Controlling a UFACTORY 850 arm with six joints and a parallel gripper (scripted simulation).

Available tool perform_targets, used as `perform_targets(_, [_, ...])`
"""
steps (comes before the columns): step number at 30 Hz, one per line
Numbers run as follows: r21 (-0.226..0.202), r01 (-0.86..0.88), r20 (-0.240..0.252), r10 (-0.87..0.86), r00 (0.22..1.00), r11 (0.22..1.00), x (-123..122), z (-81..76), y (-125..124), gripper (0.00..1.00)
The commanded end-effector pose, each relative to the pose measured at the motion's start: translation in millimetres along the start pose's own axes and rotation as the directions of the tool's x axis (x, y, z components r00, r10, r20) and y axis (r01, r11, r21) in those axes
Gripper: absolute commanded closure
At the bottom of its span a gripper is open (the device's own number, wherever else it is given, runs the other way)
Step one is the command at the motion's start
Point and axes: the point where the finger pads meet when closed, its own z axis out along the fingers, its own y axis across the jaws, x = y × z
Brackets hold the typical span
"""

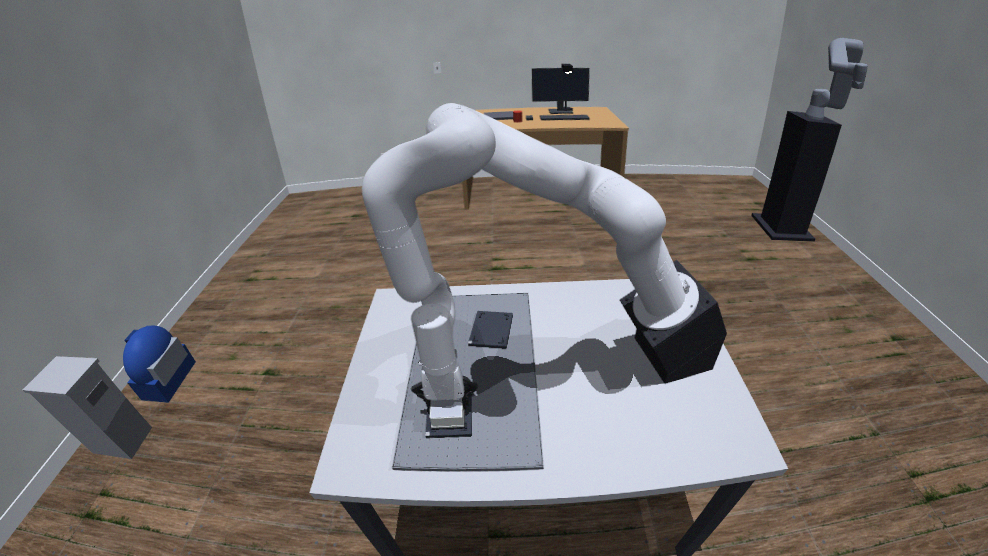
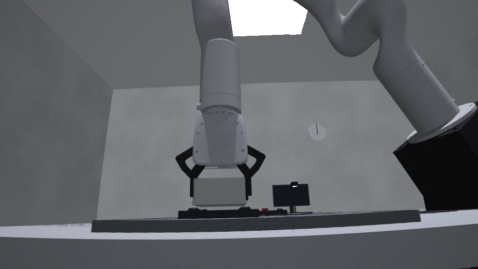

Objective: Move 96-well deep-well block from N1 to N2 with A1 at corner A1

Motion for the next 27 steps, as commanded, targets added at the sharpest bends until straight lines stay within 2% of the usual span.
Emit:
perform_targets(1, [0.001,0.0,-0.001,0.0,1.0,1.0,-0.2,0.1,-0.8,1.0])
perform_targets(27, [0.001,0.0,-0.001,0.0,1.0,1.0,-0.1,4.1,-0.8,1.0])
